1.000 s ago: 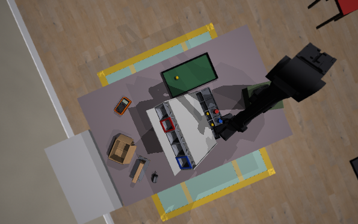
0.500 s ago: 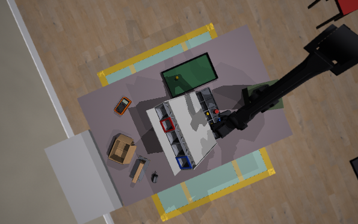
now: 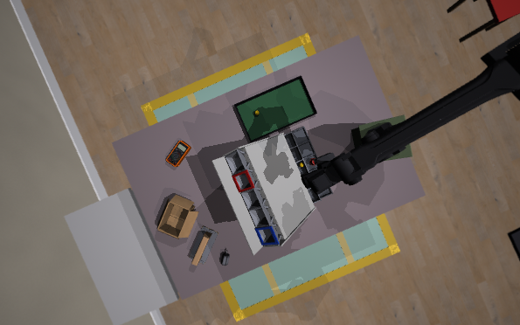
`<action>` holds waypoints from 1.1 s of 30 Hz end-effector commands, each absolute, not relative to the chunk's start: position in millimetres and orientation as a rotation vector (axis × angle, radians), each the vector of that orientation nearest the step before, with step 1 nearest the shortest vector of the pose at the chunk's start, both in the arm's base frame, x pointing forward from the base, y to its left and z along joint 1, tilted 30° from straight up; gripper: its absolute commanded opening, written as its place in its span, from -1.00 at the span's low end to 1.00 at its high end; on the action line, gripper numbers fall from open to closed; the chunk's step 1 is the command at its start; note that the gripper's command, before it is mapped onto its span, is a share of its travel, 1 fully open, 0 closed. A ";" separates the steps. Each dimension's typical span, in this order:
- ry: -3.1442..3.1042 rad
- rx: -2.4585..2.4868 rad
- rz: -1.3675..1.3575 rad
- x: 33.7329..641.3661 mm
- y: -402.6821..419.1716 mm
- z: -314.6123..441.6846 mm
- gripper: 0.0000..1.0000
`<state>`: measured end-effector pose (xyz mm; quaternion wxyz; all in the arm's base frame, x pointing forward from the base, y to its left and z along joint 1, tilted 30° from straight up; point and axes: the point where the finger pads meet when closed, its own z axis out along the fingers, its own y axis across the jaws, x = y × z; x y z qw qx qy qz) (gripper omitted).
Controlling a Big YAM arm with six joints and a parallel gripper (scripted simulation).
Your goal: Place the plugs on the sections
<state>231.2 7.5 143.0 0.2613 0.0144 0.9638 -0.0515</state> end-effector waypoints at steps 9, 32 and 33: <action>2.642 -0.001 -0.154 225.6 6.0 142.6 0.18; 2.642 0.003 -0.153 225.6 6.0 142.6 0.18; 2.642 0.003 -0.153 225.6 6.0 142.6 0.18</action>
